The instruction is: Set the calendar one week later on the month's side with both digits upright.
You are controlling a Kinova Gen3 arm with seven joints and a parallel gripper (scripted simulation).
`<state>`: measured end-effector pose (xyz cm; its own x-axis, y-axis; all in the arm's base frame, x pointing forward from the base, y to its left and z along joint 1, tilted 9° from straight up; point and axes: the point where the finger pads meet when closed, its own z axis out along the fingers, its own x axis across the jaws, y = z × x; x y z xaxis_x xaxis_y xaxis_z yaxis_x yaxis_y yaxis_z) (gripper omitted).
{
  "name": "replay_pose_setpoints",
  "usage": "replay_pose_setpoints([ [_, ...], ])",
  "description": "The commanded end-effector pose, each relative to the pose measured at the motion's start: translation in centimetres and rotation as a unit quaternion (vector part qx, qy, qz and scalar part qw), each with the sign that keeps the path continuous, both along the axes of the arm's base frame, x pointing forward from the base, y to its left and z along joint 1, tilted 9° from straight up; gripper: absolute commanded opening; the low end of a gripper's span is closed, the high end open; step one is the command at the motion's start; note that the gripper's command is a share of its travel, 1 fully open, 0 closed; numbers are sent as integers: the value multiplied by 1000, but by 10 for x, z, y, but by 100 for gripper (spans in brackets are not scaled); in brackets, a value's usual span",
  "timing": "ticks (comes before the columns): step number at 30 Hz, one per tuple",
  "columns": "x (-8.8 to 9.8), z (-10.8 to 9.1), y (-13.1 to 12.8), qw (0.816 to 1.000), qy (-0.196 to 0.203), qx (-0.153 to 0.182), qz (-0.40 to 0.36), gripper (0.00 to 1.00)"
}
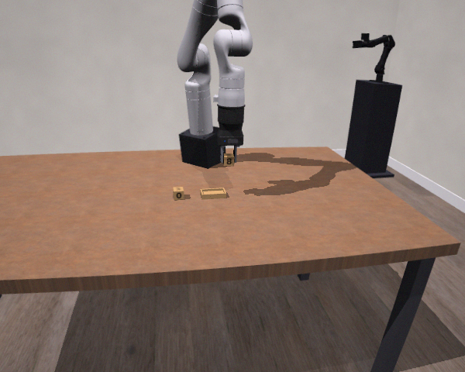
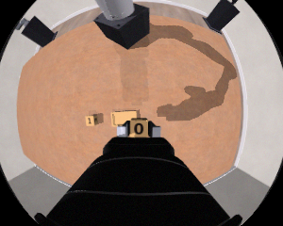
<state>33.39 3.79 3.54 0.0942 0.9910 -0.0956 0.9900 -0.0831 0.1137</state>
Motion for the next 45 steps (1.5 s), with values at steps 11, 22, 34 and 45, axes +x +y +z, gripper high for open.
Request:
replay_pose_setpoints([
  [11,-3,-15,63,1000,3,-4,30,60],
  [22,-2,-18,63,1000,3,-4,30,60],
  [34,1,-50,60,1000,3,-4,30,60],
  [45,7,-95,55,1000,3,-4,30,60],
])
